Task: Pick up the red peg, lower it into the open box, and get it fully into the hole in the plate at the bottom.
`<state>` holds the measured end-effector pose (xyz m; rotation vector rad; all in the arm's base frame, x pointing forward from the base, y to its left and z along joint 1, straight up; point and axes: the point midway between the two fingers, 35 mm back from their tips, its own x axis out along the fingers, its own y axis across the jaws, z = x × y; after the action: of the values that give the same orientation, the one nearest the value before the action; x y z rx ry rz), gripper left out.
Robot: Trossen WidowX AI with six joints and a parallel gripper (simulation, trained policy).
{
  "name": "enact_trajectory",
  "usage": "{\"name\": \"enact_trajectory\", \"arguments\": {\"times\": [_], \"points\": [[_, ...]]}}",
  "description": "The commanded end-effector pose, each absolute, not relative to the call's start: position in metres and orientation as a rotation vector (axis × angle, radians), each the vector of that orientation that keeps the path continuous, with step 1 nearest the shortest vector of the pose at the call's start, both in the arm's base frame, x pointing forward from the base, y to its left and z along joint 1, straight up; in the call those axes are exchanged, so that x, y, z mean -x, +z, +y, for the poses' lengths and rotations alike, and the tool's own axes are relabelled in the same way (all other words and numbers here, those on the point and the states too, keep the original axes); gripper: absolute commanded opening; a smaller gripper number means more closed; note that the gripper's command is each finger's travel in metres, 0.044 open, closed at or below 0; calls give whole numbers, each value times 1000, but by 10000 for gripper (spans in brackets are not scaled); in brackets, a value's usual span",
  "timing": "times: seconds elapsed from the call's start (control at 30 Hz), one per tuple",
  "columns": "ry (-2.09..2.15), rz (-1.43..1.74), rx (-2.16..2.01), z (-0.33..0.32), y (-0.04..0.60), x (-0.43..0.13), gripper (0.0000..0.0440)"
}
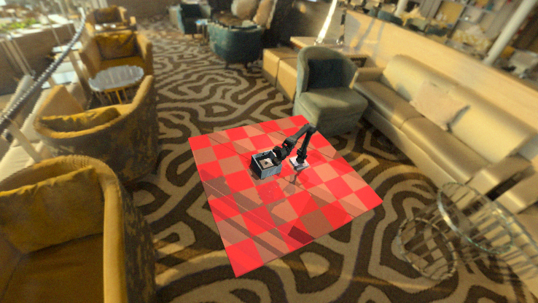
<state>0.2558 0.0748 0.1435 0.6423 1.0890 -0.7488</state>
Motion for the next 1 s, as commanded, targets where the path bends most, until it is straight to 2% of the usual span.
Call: {"name": "enact_trajectory", "arguments": {"times": [0.0, 0.9, 0.97], "points": [[-763, 1074, -640, 65, 144, -265, 0], [-734, 1166, -571, -8, 98, -323, 0], [-721, 1186, -563, -9, 92, -324, 16]]}}
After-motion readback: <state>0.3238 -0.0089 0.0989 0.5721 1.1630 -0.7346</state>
